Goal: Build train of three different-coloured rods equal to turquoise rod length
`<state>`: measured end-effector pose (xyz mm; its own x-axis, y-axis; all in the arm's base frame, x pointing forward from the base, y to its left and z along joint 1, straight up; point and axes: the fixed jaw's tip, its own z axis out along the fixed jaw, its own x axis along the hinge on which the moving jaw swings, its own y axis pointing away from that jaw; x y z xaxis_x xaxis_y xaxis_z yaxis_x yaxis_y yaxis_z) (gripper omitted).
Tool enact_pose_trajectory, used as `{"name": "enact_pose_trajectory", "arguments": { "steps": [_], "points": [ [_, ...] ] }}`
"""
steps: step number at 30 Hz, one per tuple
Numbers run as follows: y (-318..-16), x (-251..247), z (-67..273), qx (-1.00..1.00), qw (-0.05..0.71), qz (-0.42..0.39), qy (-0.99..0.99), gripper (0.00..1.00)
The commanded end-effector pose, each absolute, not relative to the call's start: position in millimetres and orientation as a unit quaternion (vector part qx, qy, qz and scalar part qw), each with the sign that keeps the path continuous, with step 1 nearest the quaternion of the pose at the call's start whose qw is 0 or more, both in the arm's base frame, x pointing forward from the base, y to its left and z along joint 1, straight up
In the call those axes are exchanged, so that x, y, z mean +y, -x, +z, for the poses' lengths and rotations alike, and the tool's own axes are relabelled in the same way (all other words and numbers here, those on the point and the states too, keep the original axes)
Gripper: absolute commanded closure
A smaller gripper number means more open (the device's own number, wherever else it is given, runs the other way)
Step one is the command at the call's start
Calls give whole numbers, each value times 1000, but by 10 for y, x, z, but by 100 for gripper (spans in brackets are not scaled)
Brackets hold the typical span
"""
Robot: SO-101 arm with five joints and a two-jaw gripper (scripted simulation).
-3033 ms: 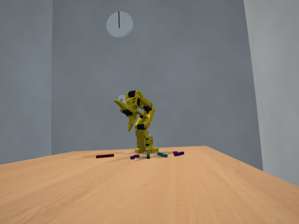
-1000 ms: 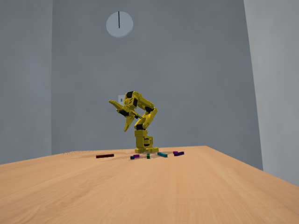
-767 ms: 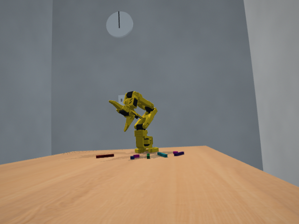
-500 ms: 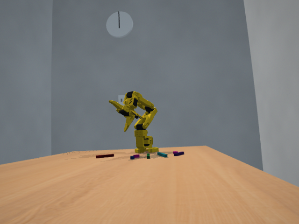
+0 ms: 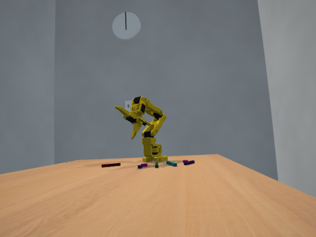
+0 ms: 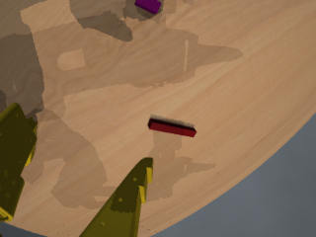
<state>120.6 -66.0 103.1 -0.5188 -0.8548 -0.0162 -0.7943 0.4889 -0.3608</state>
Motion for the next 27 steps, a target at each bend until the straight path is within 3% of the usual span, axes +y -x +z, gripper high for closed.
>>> {"name": "enact_pose_trajectory", "arguments": {
  "steps": [1, 13, 19, 21, 27],
  "points": [
    [-1248, -691, 1108, 855, 111, -177, 474, 0],
    [-1304, -676, 1119, 859, 110, -166, 472, 5],
    [-1461, -632, 1128, 867, 105, -135, 469, 17],
    [-1461, -632, 1128, 867, 105, -135, 469, 17],
    [-1712, -537, 1081, 877, 90, -93, 463, 36]
  ]
}}
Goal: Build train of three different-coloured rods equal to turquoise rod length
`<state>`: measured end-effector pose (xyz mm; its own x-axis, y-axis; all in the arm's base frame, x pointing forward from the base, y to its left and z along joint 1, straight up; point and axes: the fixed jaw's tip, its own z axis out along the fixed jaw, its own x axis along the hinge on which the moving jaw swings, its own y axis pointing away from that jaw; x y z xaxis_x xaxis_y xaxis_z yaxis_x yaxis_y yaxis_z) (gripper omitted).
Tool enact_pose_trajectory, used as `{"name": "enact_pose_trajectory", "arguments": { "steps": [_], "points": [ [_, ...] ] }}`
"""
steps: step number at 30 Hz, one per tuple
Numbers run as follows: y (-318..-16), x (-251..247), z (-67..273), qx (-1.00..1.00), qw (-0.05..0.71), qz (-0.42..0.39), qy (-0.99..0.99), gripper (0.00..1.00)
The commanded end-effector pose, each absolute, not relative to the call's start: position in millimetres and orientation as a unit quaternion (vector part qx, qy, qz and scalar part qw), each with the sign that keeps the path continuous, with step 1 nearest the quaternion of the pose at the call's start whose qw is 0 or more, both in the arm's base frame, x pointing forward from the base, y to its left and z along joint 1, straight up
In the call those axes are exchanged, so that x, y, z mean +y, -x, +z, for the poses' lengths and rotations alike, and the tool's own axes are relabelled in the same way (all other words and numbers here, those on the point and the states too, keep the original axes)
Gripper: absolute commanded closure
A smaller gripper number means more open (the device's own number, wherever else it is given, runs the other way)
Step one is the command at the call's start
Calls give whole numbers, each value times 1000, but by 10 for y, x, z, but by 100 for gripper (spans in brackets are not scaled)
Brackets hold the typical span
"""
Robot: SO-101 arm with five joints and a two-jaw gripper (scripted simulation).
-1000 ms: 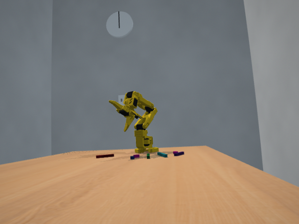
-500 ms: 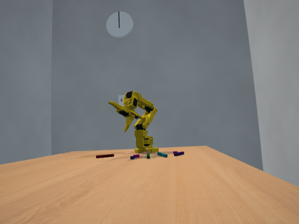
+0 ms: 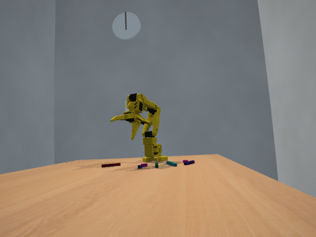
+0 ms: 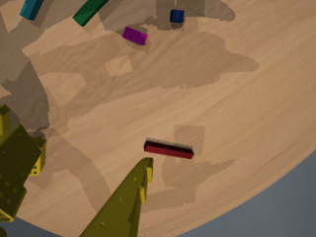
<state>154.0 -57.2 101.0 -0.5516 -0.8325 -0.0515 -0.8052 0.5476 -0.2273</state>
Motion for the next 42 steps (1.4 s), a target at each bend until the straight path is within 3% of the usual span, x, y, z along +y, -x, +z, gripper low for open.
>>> {"name": "enact_pose_trajectory", "arguments": {
  "steps": [1, 9, 19, 42],
  "points": [
    [-1759, -515, 1064, 879, 87, -86, 461, 39],
    [-2084, -303, 858, 890, 52, -38, 451, 64],
    [-2236, -142, 675, 895, 27, -16, 445, 79],
    [-2257, -114, 642, 896, 22, -13, 443, 81]
  ]
}}
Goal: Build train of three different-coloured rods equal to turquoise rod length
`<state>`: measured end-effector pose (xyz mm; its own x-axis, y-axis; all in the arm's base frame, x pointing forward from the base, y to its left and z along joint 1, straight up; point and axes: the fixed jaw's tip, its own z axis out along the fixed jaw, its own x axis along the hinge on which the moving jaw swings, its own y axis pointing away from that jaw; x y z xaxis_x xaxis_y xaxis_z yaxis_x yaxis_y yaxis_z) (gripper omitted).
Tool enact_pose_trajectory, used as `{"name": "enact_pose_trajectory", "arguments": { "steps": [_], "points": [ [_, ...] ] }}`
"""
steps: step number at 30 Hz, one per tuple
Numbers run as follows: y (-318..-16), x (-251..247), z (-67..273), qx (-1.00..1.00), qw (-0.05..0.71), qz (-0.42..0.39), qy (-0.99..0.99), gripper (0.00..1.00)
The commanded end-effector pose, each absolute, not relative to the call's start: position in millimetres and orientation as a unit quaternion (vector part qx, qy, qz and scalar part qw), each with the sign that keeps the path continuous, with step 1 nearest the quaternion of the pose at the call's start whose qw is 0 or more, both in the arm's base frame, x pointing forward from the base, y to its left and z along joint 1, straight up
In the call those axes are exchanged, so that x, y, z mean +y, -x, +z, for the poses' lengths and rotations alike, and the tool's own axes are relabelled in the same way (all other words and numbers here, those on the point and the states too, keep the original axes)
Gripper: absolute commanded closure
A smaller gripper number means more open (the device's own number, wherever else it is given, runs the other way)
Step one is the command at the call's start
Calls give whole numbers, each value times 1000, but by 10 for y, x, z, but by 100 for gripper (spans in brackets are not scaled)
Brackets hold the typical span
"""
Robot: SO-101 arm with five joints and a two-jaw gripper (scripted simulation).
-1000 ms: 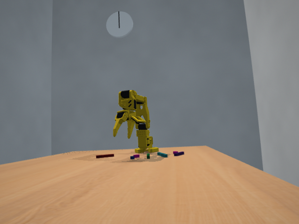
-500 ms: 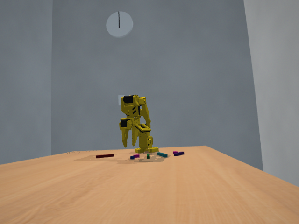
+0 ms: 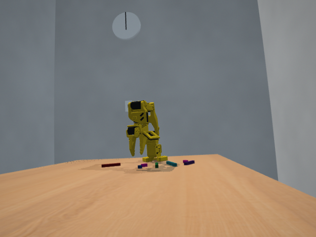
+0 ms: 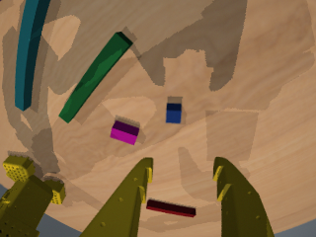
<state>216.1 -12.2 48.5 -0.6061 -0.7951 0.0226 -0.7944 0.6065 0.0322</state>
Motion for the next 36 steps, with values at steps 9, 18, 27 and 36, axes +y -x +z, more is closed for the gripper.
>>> {"name": "enact_pose_trajectory", "arguments": {
  "steps": [9, 18, 27, 36],
  "points": [
    [-2274, -88, 730, -893, -37, 21, -448, 81],
    [-2274, -88, 730, -893, -37, 21, -448, 81],
    [-2278, -88, 715, -893, -37, 21, -448, 81],
    [-2297, -89, 624, -893, -37, 21, -448, 81]
  ]
}}
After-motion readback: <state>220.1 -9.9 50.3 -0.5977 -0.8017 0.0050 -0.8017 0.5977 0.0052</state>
